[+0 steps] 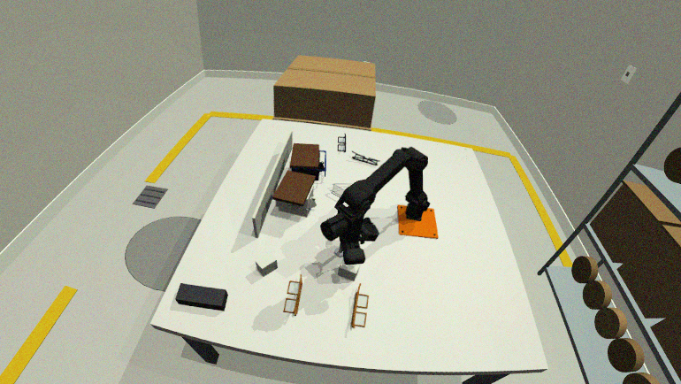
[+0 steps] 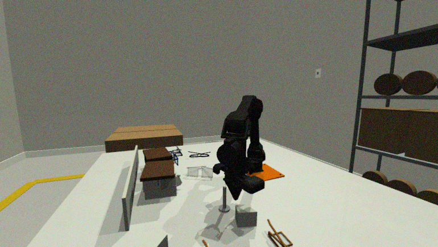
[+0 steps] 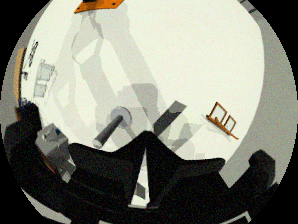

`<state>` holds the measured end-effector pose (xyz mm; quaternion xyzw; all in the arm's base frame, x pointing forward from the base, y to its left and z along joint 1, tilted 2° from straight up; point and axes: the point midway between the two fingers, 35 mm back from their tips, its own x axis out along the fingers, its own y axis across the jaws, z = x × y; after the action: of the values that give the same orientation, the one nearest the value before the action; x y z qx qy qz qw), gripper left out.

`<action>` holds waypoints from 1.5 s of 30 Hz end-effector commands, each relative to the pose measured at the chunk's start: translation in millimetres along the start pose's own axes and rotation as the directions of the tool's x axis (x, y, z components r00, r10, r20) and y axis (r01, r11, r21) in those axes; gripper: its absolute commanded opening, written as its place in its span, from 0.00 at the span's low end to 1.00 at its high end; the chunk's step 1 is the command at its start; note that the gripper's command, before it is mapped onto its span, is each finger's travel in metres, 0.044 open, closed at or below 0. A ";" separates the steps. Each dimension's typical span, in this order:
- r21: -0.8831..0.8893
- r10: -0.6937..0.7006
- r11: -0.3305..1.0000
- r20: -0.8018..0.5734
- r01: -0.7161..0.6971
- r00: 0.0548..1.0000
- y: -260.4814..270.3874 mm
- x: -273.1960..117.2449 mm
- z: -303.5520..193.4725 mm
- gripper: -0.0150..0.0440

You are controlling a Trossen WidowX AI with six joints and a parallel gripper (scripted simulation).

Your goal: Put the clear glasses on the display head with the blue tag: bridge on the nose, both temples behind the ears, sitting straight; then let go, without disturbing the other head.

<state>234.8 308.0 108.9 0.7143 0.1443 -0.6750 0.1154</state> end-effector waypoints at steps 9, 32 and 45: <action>-0.006 -0.002 1.000 0.007 0.002 1.000 0.1 22.6 2.1 0.25; -0.006 -0.003 1.000 0.007 0.003 1.000 -9.5 27.9 2.0 0.25; -0.006 -0.004 1.000 0.007 0.004 1.000 -19.3 27.7 1.7 0.25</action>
<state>229.2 323.8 83.3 0.7136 0.1495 -0.6741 0.1184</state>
